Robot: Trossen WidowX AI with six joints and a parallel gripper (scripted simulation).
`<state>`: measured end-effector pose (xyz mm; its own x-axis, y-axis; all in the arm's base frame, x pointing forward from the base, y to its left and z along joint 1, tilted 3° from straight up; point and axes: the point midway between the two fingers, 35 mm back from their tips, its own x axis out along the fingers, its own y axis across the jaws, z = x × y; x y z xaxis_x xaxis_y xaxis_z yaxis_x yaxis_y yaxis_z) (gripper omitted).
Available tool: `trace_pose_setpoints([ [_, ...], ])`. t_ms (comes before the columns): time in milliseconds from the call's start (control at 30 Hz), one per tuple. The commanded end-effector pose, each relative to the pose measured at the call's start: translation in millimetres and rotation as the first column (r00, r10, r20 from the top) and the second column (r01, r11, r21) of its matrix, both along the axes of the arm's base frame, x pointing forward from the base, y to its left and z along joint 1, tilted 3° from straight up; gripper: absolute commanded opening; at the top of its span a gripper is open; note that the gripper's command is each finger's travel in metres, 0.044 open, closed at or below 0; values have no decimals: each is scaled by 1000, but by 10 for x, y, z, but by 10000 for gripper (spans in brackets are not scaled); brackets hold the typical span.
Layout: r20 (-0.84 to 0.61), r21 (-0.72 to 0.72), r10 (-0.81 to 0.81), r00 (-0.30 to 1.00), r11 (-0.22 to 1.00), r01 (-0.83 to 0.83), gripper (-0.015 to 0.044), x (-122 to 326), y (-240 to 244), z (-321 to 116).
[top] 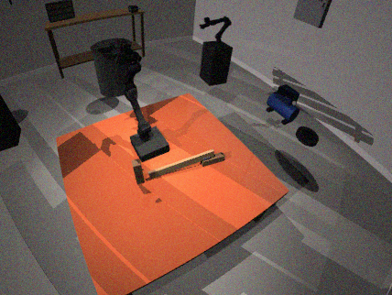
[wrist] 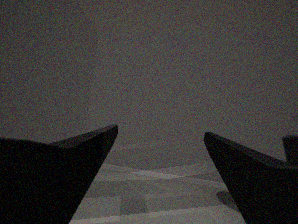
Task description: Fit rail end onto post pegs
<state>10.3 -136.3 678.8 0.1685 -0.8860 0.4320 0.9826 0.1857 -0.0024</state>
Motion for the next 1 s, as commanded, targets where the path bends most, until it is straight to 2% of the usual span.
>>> trace_pose_setpoints([
  [0, -145, -97, 11, 989, 995, -26, 440, 513, 151, 18],
  [267, -459, -274, 23, 888, 947, -167, 440, 1659, 541, -186],
  [467, -680, -336, 6, 733, 886, -319, 440, 2489, 808, -598],
  [767, -919, -266, -17, 393, 764, -588, 440, 3489, 1223, -1615],
  [967, -974, -178, -30, 224, 711, -680, 440, 3776, 1380, -2139],
])
